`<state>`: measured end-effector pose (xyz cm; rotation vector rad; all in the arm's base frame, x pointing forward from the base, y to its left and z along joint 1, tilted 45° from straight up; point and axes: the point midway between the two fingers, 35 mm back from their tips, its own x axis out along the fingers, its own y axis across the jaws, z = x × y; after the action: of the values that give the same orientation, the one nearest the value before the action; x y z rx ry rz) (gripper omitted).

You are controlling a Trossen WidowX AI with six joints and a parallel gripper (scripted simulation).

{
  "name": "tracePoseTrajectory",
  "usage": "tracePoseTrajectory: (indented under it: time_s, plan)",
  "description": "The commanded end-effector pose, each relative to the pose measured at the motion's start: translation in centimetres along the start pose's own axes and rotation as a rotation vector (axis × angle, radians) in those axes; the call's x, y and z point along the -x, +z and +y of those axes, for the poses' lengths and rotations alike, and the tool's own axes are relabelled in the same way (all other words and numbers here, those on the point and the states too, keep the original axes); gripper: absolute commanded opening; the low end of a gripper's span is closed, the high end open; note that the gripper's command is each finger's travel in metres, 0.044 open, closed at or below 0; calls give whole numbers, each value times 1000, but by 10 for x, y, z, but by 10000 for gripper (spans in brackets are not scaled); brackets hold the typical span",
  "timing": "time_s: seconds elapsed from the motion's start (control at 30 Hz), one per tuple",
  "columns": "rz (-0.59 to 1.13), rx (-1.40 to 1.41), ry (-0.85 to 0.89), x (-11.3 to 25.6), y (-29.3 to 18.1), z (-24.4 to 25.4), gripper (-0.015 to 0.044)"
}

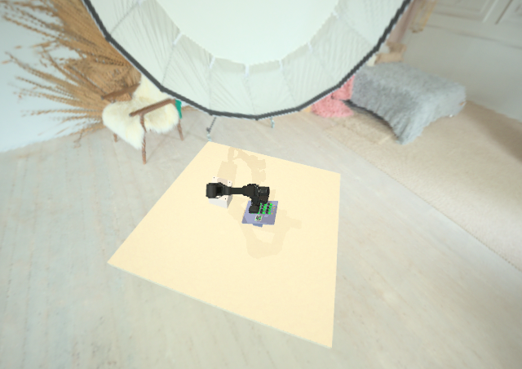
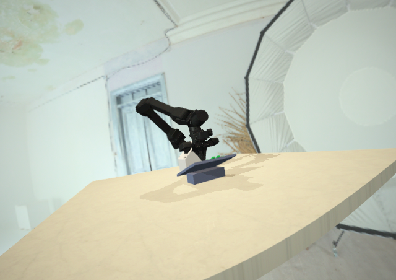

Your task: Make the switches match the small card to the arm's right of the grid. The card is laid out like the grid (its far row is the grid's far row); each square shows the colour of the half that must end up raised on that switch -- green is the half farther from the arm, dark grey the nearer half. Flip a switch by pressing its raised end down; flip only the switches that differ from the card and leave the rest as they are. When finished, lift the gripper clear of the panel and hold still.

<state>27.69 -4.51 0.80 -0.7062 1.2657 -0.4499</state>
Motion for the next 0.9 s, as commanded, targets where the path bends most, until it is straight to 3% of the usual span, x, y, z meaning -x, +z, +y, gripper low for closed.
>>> tracePoseTrajectory:
  time_s: [0.0,0.87]
  plan:
    - [1,4,5,-1,0,1,0]
    - [1,4,4,-4,0,1,0]
